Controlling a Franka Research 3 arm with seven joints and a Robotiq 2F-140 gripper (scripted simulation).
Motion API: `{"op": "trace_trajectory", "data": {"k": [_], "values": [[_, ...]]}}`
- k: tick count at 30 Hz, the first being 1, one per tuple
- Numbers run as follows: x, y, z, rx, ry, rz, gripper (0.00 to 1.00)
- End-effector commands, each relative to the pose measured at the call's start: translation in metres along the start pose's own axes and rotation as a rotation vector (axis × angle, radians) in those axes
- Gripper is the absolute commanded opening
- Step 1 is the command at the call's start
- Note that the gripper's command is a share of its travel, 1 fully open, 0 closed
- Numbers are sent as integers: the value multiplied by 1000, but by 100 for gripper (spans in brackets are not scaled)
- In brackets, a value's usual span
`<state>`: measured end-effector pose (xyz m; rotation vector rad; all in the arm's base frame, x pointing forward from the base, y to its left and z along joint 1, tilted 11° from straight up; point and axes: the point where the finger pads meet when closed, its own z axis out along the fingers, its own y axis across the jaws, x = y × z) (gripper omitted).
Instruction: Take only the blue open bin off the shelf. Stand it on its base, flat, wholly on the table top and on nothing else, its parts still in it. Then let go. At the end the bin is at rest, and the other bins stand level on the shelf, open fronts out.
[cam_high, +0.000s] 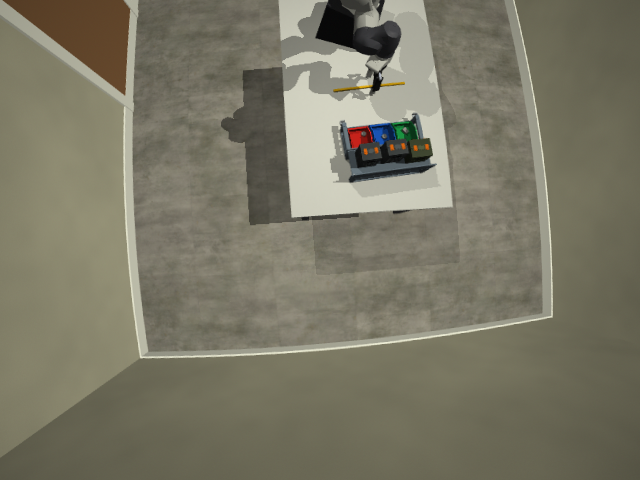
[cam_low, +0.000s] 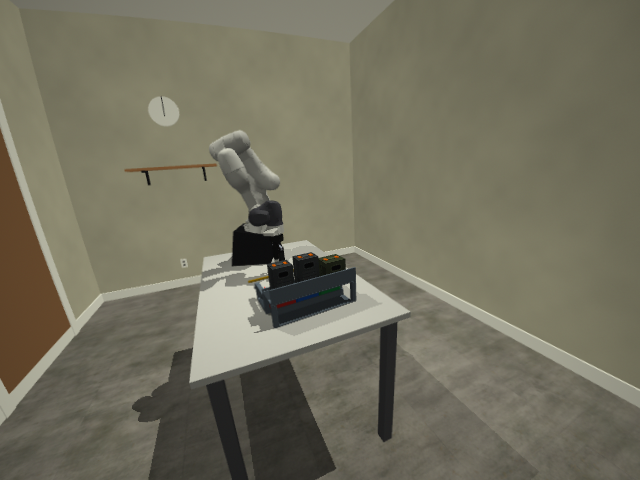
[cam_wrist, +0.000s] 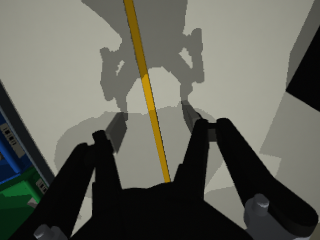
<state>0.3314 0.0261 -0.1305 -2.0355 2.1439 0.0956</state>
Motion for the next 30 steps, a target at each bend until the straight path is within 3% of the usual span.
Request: {"op": "trace_trajectory", "data": {"k": [1, 4, 16, 21, 30], "values": [[0, -1, -18, 1, -1, -3, 57], [0, -1, -48, 1, -1, -3, 57], [0, -1, -48, 1, -1, -3, 57], [0, 0, -102, 1, -1, -3, 57], [0, 0, -102, 1, -1, -3, 57]]}}
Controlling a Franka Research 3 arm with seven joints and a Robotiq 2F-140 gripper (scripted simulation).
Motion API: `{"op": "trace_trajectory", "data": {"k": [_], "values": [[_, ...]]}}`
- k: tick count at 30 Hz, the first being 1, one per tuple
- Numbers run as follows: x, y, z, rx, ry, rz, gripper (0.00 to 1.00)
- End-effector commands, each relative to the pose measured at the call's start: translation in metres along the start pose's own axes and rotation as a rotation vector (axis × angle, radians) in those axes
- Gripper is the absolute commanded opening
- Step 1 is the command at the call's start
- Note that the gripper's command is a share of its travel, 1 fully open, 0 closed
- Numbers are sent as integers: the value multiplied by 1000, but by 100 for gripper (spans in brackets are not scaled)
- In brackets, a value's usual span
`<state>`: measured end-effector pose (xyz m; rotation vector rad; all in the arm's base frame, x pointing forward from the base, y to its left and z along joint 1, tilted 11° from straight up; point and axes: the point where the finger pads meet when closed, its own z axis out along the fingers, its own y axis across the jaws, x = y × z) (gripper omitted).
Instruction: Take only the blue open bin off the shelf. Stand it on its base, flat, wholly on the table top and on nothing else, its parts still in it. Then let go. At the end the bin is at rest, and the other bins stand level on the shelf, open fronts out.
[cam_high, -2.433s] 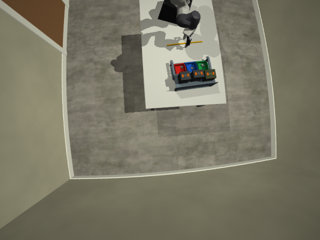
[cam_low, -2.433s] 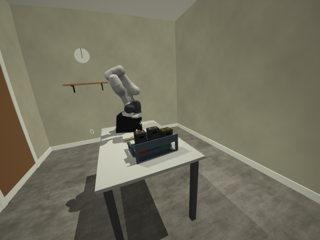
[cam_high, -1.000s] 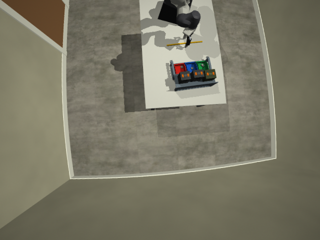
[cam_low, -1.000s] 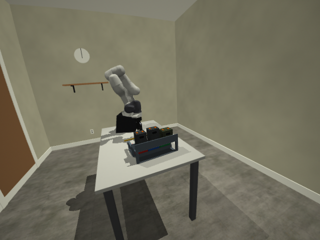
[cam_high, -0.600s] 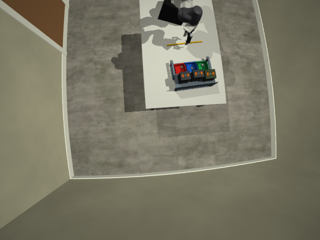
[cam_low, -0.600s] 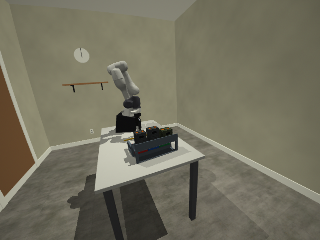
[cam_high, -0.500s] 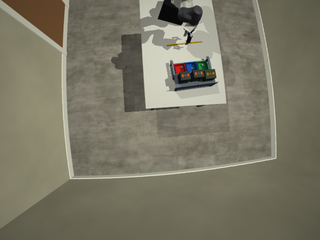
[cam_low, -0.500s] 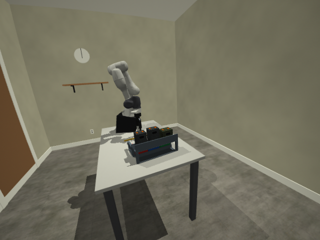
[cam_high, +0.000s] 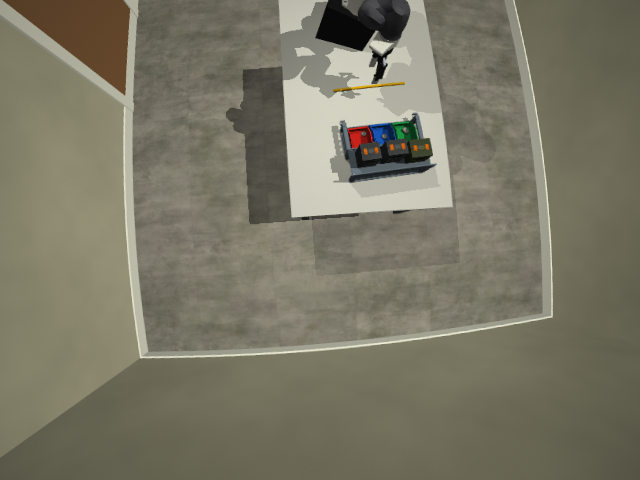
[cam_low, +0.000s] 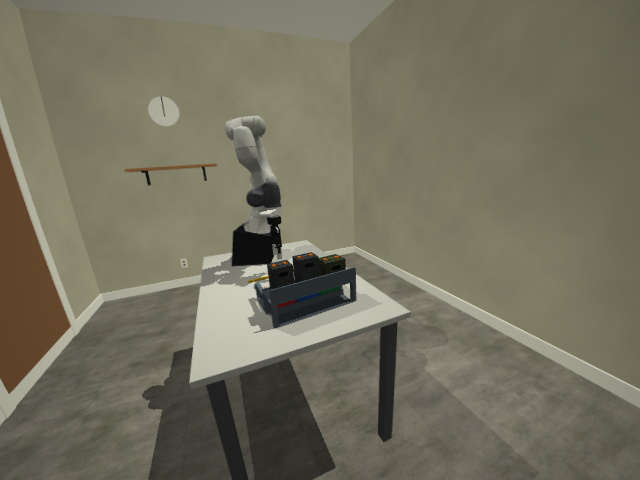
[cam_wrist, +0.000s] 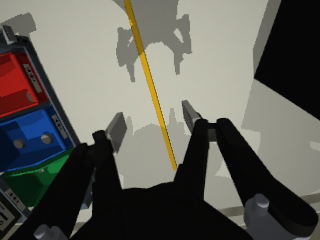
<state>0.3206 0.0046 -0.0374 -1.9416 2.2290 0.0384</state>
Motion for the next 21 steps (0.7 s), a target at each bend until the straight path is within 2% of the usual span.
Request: {"op": "trace_trajectory", "data": {"k": [1, 3, 4, 8, 20, 21], "values": [[-5, -2, -6, -35, -29, -84, 57], [-5, -2, -6, -35, -29, -84, 57], [-3, -2, -9, -5, -13, -21, 57], [-7, -4, -35, -35, -29, -84, 57], [-7, -4, -35, -35, -29, -84, 57], [-3, -1, -11, -4, -11, -14, 57]]}}
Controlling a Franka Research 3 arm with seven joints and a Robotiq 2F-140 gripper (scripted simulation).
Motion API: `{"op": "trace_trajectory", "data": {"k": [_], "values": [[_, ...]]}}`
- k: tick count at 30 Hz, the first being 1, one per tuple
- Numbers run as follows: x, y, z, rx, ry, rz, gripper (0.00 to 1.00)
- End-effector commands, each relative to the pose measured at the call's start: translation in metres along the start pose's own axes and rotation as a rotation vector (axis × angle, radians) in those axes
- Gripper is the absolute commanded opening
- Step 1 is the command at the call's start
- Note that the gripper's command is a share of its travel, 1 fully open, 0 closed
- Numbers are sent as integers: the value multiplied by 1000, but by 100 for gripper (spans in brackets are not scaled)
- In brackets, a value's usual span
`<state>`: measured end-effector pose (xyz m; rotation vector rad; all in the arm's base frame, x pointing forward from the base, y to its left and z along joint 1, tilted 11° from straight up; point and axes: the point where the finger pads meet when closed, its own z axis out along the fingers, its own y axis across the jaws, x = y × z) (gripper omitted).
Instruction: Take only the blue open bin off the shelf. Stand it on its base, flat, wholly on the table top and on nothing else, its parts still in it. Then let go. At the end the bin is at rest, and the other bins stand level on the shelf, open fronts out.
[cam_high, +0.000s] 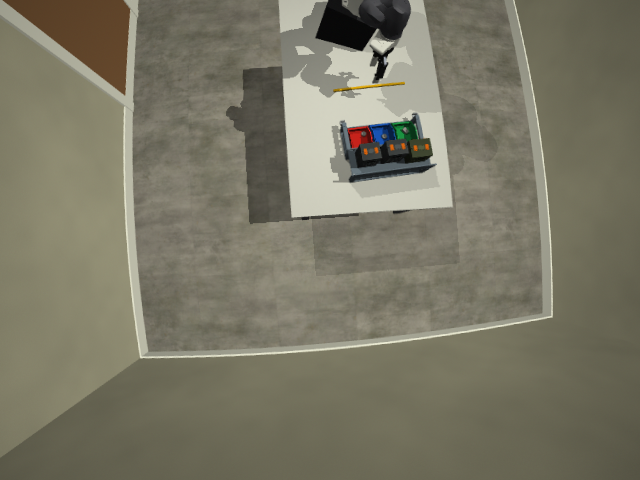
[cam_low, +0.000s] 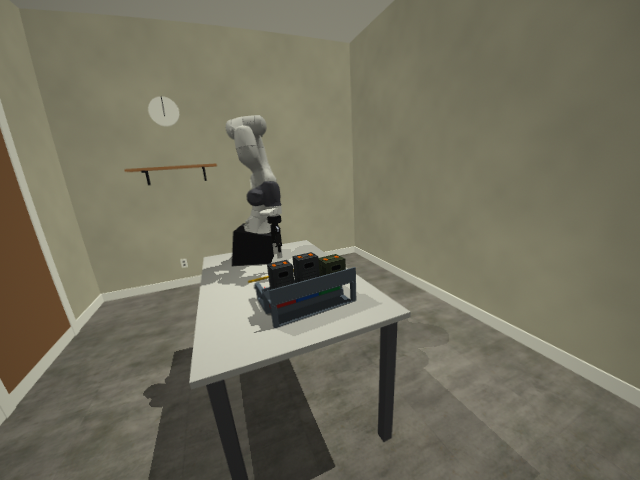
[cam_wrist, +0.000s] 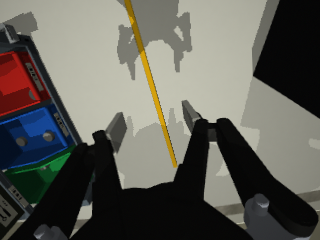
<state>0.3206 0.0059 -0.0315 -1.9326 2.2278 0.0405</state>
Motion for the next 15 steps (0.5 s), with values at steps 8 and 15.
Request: {"op": "trace_trajectory", "data": {"k": [8, 15], "values": [[-6, -4, -29, -39, -23, -88, 57], [-6, -4, -29, -39, -23, -88, 57]]}}
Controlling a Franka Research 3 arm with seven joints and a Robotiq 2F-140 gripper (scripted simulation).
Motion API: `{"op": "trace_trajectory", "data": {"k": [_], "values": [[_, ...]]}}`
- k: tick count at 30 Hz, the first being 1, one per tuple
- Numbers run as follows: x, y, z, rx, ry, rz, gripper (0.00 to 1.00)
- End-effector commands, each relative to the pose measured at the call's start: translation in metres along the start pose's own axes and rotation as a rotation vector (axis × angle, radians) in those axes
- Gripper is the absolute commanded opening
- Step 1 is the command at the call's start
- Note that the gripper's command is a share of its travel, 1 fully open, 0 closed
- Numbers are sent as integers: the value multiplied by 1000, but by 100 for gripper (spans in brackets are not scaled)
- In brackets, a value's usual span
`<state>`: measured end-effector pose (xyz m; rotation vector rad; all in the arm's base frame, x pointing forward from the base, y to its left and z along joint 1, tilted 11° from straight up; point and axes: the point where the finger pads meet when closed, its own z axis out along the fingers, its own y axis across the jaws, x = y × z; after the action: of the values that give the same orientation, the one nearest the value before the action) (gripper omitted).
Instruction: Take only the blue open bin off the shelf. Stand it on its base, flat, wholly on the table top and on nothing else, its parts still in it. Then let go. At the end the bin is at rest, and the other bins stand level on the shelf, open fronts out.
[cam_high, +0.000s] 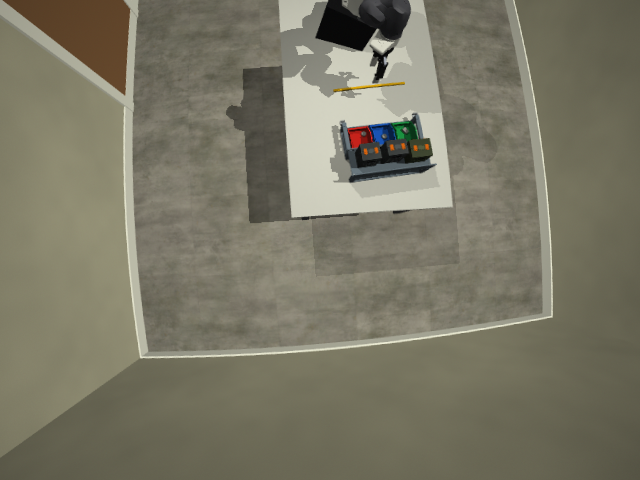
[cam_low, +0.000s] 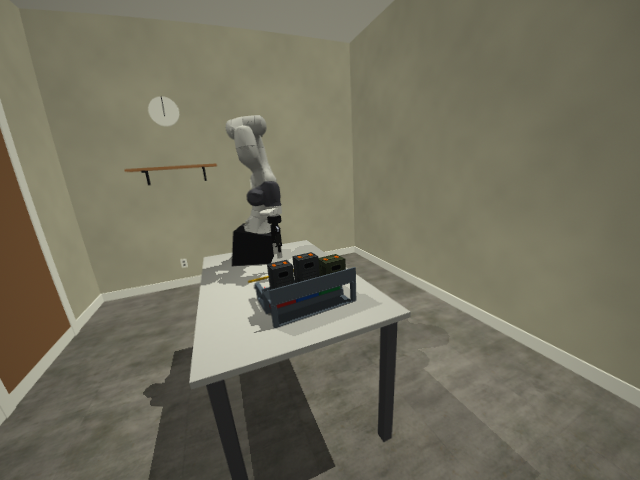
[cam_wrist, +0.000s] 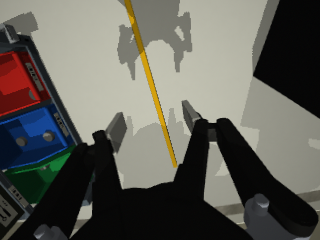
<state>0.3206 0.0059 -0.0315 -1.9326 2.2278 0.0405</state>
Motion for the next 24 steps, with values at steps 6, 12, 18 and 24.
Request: {"op": "trace_trajectory", "data": {"k": [6, 12, 18, 24], "values": [[-6, -5, -29, -39, -23, -88, 57], [-6, -5, -29, -39, -23, -88, 57], [-6, -5, -29, -39, -23, -88, 57], [-7, -5, -29, -39, -23, -88, 57]]}}
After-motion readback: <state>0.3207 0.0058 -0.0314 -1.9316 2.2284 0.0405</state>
